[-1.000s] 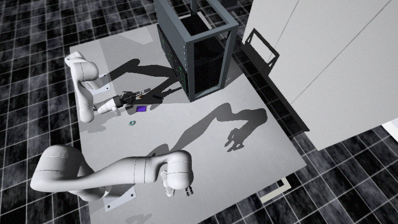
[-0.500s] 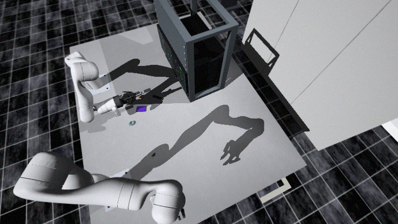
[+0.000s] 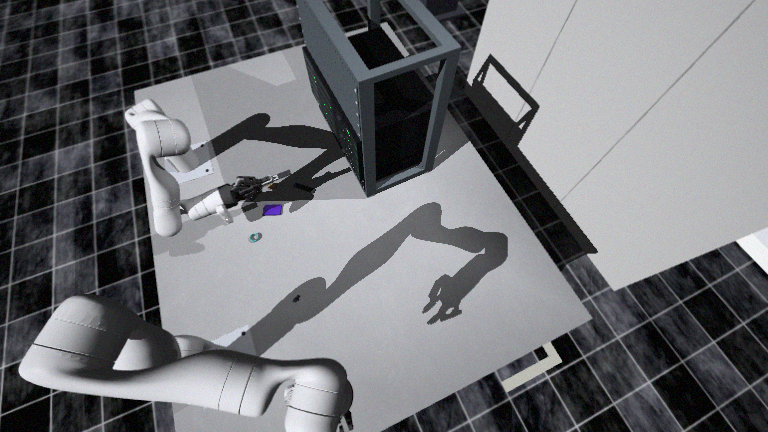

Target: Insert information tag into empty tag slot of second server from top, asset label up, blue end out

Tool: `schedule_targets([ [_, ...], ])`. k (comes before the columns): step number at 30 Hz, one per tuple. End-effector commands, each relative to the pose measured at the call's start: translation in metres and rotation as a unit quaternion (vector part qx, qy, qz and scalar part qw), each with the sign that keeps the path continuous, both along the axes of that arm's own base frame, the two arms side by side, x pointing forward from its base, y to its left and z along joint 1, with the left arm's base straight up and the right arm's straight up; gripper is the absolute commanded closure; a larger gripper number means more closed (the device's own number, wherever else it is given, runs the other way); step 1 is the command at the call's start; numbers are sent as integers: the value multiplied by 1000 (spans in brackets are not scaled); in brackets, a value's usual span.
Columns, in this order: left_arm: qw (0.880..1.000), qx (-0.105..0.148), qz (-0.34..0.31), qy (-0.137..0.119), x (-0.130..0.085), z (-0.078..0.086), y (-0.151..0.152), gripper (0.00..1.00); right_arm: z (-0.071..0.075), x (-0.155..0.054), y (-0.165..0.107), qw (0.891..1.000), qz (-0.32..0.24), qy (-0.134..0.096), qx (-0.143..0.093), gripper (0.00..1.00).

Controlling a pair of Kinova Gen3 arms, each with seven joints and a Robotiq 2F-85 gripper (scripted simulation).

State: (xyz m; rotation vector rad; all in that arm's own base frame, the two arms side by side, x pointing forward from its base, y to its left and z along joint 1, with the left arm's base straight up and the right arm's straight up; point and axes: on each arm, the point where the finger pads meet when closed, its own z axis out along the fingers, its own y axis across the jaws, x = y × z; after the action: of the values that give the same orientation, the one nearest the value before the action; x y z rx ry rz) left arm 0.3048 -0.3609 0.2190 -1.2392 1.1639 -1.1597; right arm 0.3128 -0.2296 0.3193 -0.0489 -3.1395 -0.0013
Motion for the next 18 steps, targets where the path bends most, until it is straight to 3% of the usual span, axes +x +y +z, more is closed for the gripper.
schedule_targets([
  [1, 1000, 3, 0, 0, 1, 1, 0, 987, 1, 0, 0, 1000, 0, -1, 0, 606],
  [9, 1000, 17, 0, 1, 2, 2, 0, 987, 1, 0, 0, 1000, 0, -1, 0, 606],
  [18, 999, 52, 0, 2, 5, 3, 1, 987, 1, 0, 0, 1000, 0, -1, 0, 606],
])
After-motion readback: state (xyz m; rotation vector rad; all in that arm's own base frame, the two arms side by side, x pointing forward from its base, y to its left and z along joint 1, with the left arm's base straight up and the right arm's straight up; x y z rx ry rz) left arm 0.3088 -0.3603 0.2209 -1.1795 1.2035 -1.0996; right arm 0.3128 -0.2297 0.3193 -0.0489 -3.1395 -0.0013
